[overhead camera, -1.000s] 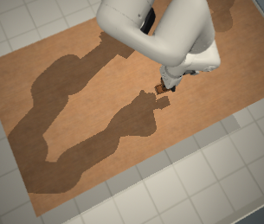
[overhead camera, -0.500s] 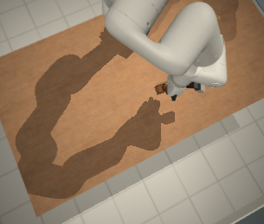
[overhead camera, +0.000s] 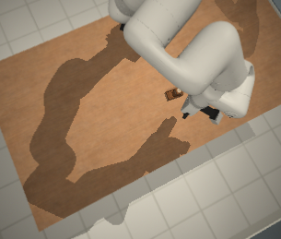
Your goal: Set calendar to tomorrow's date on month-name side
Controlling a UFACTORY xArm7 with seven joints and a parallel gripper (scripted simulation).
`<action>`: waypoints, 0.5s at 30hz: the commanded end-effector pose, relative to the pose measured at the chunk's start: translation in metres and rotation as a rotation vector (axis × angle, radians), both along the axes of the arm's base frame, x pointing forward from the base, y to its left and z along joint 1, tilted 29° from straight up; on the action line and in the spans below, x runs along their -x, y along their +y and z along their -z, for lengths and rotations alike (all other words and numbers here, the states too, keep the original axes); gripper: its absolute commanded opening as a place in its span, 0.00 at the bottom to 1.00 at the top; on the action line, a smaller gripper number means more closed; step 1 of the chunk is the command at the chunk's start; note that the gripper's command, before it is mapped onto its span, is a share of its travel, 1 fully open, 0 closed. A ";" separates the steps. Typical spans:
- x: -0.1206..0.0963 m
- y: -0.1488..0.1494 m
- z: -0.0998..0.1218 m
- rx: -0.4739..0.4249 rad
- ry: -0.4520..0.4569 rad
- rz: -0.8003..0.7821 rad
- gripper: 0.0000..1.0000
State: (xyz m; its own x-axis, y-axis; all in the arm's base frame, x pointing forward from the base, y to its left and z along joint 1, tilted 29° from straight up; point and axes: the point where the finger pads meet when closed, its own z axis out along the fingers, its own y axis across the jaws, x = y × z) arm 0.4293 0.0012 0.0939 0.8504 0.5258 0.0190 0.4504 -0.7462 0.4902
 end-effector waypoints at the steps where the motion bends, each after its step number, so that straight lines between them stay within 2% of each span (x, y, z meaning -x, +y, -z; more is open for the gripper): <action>1: -0.022 0.000 -0.006 -0.046 -0.062 0.156 0.29; 5: -0.030 -0.001 -0.008 -0.066 -0.090 0.214 0.29; 7: -0.045 -0.003 -0.012 -0.102 -0.142 0.318 0.29; 15: -0.073 -0.006 -0.021 -0.173 -0.239 0.509 0.29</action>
